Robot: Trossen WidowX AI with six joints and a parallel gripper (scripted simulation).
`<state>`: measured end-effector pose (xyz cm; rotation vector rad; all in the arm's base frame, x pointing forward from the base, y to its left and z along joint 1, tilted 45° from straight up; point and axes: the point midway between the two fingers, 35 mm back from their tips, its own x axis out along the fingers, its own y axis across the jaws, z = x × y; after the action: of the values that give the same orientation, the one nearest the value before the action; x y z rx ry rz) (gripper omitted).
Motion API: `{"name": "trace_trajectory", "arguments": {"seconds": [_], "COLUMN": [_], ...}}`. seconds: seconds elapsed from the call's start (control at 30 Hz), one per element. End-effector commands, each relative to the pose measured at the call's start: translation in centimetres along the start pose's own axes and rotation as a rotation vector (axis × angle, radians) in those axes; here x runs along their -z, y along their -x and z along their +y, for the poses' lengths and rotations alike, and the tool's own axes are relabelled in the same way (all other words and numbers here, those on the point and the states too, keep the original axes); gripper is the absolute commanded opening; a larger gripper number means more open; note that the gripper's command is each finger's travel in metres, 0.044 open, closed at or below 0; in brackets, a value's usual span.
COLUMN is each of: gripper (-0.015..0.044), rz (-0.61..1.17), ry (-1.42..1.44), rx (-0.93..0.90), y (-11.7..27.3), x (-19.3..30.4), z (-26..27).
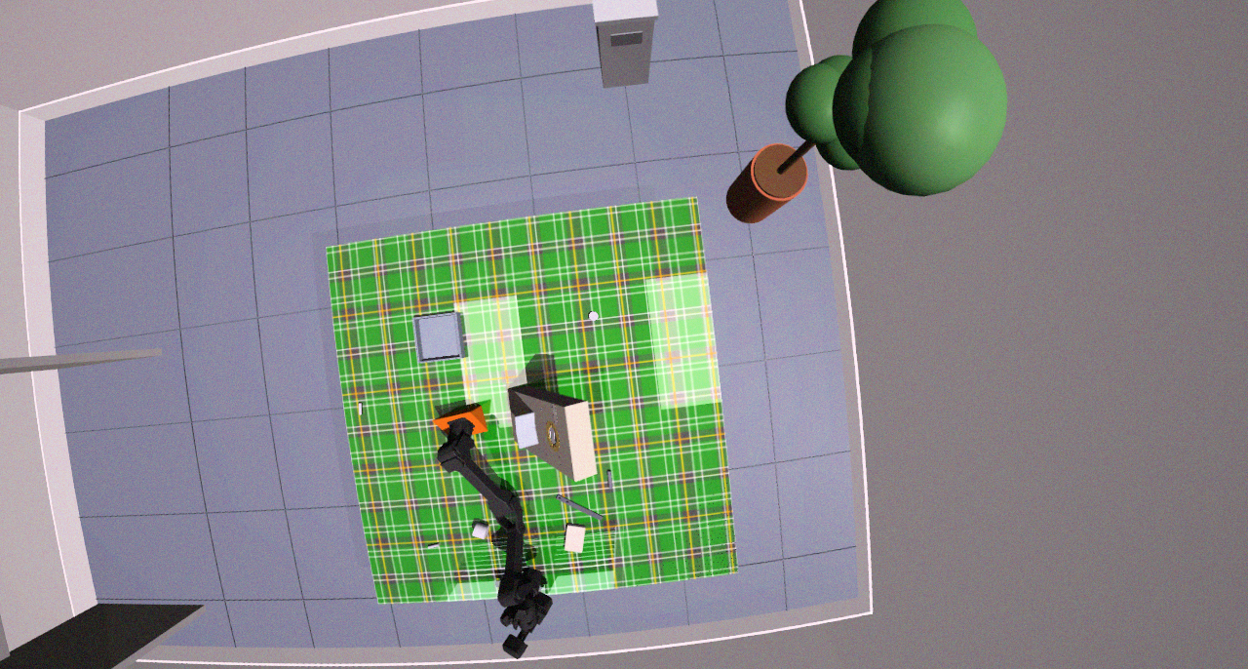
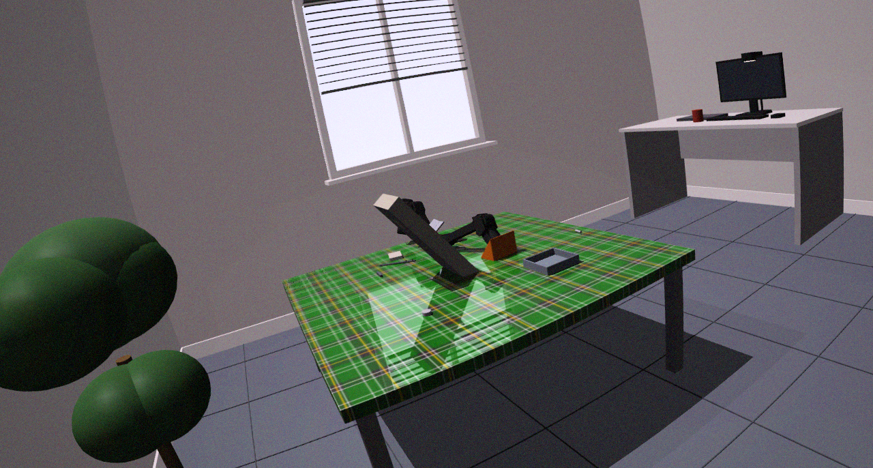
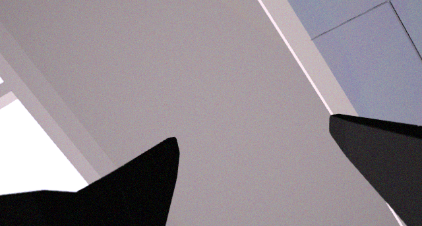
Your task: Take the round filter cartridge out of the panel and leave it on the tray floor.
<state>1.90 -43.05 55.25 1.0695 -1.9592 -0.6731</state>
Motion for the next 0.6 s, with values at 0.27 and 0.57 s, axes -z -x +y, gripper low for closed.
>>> {"name": "trace_trajectory", "arguments": {"seconds": [0.27,0.57], "gripper": [0.0164,0.0102], "rz": [0.201,0.479], "ry": [-0.152,-0.269], "rx": [-0.260,-0.587], "y": [3.1,11.1], "x": [2.1,3.9], "z": [11.4,23.8]}}
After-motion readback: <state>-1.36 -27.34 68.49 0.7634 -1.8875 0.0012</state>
